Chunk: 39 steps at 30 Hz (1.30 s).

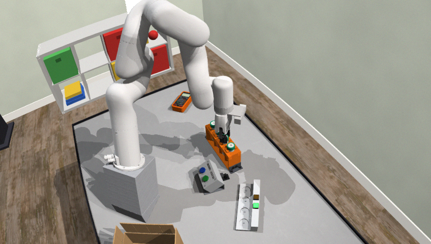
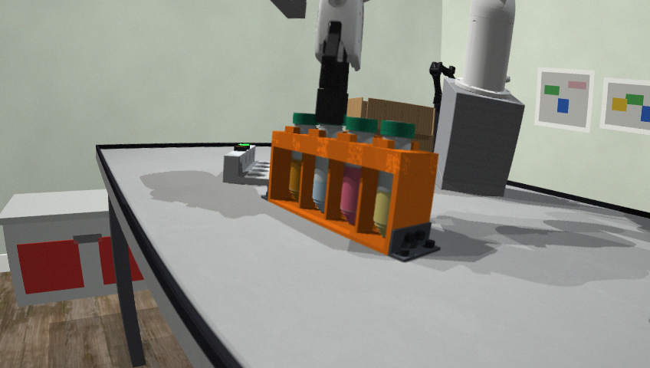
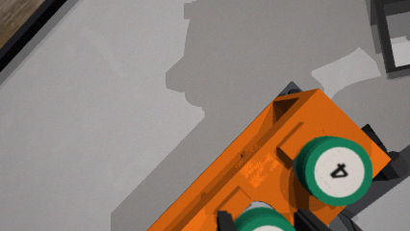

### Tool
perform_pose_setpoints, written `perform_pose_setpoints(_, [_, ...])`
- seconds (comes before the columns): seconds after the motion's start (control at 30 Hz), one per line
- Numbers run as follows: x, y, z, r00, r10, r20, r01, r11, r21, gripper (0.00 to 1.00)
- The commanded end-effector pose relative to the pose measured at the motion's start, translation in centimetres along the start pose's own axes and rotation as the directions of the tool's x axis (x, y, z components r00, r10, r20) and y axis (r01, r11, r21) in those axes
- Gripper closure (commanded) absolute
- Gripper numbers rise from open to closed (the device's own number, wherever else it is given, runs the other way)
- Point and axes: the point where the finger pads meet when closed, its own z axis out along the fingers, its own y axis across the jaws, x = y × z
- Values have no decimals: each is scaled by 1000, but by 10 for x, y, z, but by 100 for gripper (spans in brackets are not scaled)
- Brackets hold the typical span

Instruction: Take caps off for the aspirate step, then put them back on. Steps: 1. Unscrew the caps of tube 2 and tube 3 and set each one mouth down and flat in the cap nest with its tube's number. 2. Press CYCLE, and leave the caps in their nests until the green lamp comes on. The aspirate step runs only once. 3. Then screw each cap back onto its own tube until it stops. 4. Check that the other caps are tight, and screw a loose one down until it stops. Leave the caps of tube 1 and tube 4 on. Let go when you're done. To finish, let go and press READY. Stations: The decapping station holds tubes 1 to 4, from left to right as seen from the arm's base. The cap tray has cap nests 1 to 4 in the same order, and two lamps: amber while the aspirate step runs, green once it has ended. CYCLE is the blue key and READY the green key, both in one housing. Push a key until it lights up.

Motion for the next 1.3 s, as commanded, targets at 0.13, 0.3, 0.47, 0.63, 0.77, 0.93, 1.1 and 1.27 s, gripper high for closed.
perform_pose_setpoints(0.13, [1,-1,-1,999,49,-2,-49,999,3,100])
perform_pose_setpoints(0.3, [1,-1,-1,956,295,-1,-295,956,3,100])
perform_pose_setpoints(0.47, [1,-1,-1,856,517,0,-517,856,4,100])
perform_pose_setpoints(0.63, [1,-1,0,765,644,0,-644,765,4,100])
perform_pose_setpoints(0.77, [1,-1,0,622,783,1,-783,622,4,100])
perform_pose_setpoints(0.93, [1,-1,0,430,903,4,-903,430,5,100])
perform_pose_setpoints(1.1, [1,-1,0,261,965,5,-965,261,4,100])
perform_pose_setpoints(1.27, [1,-1,0,43,999,3,-999,43,3,100])
